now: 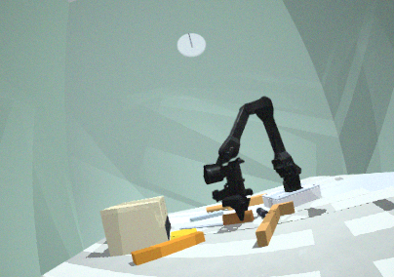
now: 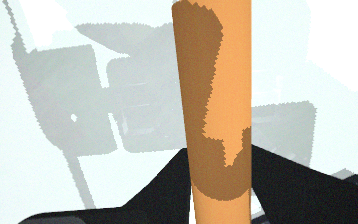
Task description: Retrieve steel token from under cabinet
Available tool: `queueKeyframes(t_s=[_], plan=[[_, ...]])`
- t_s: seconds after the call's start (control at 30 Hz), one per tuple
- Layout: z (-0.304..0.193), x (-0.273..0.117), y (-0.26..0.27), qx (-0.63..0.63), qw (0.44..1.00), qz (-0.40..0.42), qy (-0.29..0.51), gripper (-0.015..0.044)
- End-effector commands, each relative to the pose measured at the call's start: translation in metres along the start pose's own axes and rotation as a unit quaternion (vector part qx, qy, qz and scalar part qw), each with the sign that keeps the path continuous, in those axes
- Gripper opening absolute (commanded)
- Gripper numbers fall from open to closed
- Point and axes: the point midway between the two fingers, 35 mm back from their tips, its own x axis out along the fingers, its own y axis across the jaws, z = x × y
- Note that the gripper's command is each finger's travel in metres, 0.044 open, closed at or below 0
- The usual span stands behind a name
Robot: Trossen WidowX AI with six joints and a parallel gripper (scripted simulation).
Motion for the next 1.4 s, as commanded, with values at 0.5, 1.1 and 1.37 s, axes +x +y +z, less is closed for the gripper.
queueKeyframes(t_s=[0.5,1.1,1.37], plan=[[0.016,-0.001,-0.011,0.002,1.000,0.000,-0.002,0.0000],[0.030,-0.001,-0.024,0.002,1.000,0.000,-0.003,0.0000],[0.035,-0.001,-0.029,0.002,1.000,-0.001,-0.003,0.0000]])
